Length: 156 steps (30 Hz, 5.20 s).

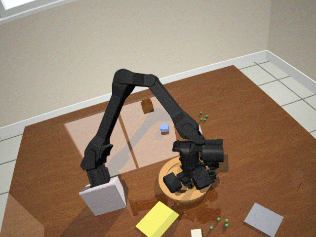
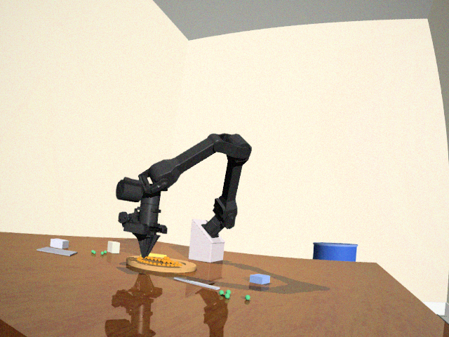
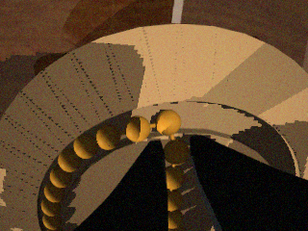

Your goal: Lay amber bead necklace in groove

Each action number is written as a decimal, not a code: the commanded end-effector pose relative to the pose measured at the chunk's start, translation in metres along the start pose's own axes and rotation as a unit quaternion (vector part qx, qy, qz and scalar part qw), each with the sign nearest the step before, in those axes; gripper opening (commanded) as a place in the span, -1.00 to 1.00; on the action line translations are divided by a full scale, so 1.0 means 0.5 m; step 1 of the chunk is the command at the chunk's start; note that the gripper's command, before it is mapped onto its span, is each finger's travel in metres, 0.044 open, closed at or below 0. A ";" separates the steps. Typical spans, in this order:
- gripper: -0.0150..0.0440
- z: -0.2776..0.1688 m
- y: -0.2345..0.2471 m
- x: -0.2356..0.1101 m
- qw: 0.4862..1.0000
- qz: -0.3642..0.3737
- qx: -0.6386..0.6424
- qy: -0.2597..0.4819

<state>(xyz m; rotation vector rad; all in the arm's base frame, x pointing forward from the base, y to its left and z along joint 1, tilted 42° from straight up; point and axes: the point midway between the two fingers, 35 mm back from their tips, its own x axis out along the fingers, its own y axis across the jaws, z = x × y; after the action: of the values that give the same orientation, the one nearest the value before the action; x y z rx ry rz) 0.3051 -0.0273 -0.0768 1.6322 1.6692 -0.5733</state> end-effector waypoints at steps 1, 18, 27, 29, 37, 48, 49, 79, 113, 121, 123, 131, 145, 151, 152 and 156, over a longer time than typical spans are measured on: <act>-0.49 0.000 0.000 0.000 1.000 0.000 0.000 0.000; -0.49 0.000 0.000 0.000 1.000 0.000 0.000 0.000; -0.49 0.005 -0.007 -0.012 1.000 0.000 0.002 0.002; -0.49 0.014 -0.015 -0.012 1.000 0.000 0.002 0.002; -0.49 0.021 -0.020 -0.010 1.000 0.000 0.002 0.002; -0.22 0.021 -0.018 -0.001 1.000 0.002 0.000 0.002; -0.14 0.021 -0.018 -0.001 1.000 0.002 0.000 0.002; 1.00 0.020 -0.019 -0.012 1.000 0.000 0.002 0.002; -0.08 0.001 -0.007 -0.046 1.000 0.004 0.024 0.000; -0.08 -0.001 -0.009 -0.019 1.000 0.002 0.025 0.002; -0.08 -0.001 -0.009 -0.013 1.000 0.002 0.025 0.002; -0.08 -0.003 -0.011 0.005 1.000 0.000 0.026 0.003; -0.49 -0.001 -0.010 0.001 1.000 0.000 0.024 0.000; -0.49 -0.001 -0.010 0.001 1.000 0.000 0.024 0.000; -0.49 -0.001 -0.010 0.001 1.000 0.000 0.024 0.000; -0.49 -0.001 -0.010 0.001 1.000 0.000 0.024 0.000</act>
<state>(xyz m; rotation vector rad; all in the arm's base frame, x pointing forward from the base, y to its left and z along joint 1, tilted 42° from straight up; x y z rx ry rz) 0.3000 -0.0271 -0.0778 1.6665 1.6682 -0.6189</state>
